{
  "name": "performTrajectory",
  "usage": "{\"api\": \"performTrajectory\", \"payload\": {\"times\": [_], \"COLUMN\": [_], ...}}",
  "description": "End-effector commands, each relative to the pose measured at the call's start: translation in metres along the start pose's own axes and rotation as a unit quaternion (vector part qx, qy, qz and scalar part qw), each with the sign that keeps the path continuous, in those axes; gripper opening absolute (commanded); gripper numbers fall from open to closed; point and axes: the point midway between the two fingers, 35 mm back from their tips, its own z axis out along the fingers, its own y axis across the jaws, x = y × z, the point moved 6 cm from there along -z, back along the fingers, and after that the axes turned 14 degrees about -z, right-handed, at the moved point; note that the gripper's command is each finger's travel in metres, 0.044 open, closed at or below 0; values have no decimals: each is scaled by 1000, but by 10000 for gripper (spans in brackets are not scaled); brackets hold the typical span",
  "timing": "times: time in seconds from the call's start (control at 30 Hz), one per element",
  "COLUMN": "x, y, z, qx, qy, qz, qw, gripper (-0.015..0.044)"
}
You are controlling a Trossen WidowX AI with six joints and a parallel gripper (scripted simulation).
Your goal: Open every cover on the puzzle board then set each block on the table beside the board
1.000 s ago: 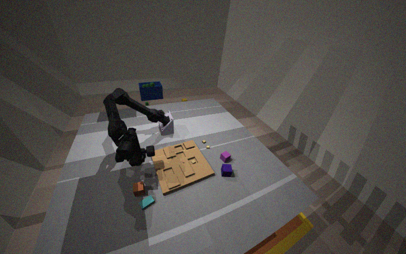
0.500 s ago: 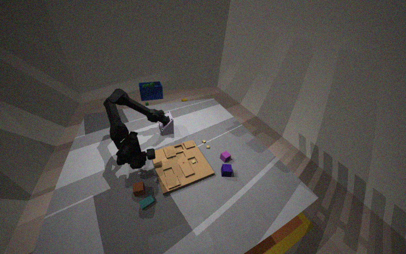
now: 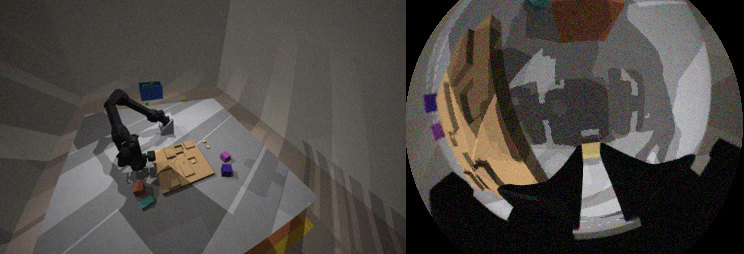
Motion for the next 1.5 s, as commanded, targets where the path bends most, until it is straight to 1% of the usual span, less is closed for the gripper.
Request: {"api": "performTrajectory", "payload": {"times": [0.0, 0.33, 0.37, 1.1, 1.2, 1.47], "x": [0, 0, 0, 0, 0, -25], "y": [0, 0, 0, 1, 1, 27], "z": [0, -1, -2, -71, -76, -76], "qx": [0, 0, 0, -4, -4, -13], "qy": [0, 0, 0, 1, 1, -2], "qz": [0, 0, 0, -3, -3, 75], "qw": [1000, 1000, 1000, 1000, 1000, 997], "gripper": [159, 421, 440, 440, 440, 230]}}
